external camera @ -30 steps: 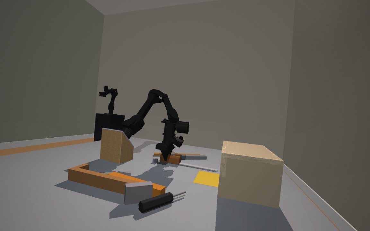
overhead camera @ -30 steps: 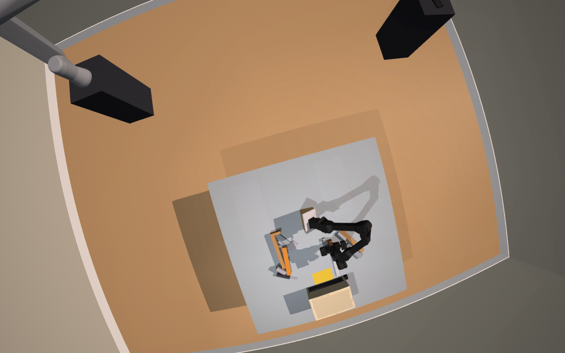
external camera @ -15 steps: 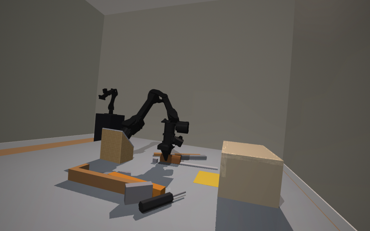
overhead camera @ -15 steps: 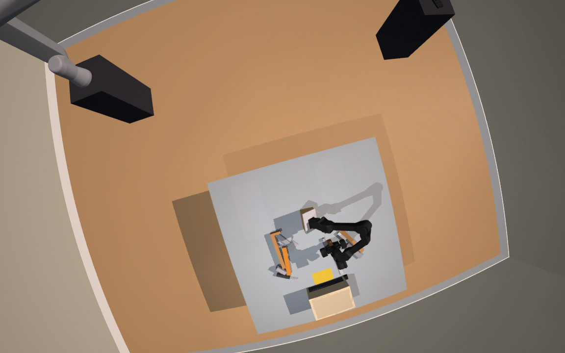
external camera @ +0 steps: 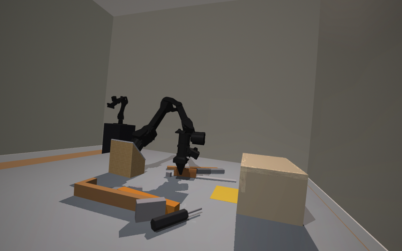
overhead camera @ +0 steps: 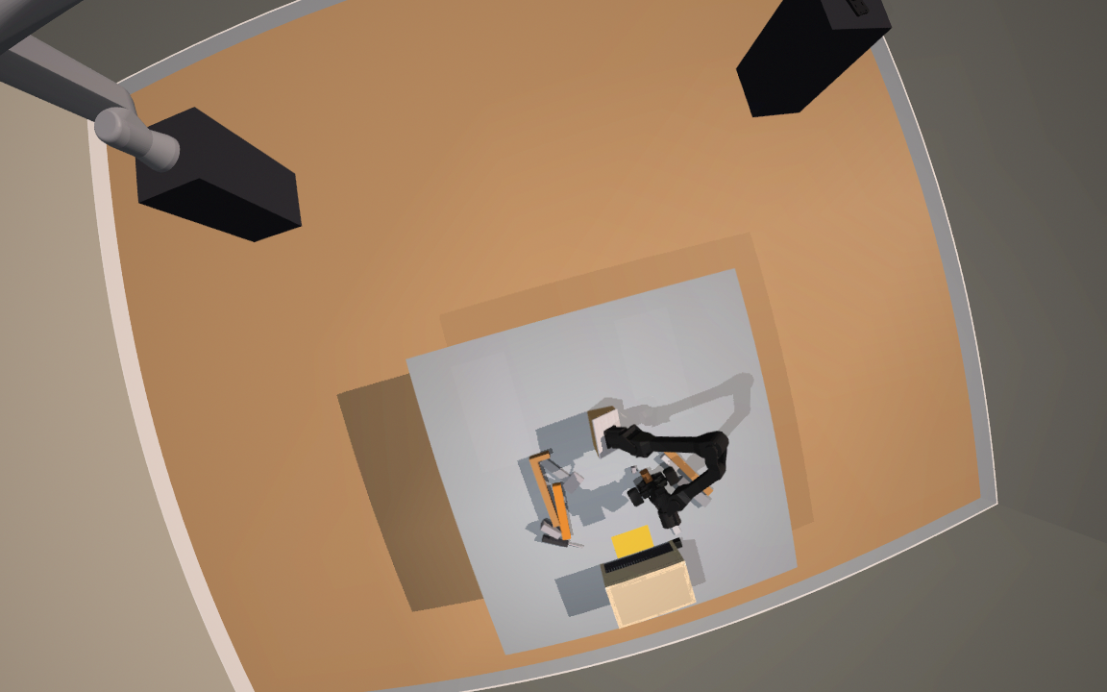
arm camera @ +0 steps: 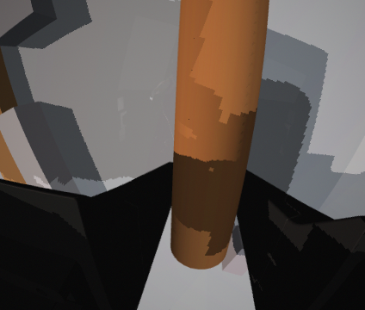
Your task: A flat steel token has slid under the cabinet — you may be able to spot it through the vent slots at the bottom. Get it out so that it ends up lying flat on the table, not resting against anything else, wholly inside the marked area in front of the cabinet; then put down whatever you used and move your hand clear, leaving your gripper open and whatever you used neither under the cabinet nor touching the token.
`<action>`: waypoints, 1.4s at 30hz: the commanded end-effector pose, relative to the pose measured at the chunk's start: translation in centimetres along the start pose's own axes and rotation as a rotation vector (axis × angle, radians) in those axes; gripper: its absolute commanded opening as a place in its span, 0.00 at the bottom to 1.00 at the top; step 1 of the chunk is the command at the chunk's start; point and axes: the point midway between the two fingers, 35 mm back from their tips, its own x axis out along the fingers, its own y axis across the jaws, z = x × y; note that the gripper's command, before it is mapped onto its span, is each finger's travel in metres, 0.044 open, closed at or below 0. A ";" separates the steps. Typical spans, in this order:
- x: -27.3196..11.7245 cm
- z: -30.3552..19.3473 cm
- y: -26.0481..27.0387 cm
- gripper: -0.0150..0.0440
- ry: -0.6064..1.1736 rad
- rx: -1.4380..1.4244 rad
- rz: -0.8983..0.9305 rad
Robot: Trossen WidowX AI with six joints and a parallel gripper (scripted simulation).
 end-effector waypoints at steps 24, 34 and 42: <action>0.0 0.0 0.1 0.25 -0.002 -0.222 0.000; 0.0 0.0 0.1 0.25 -0.002 -0.301 0.000; 0.0 0.1 -0.2 0.25 -0.002 -0.339 0.000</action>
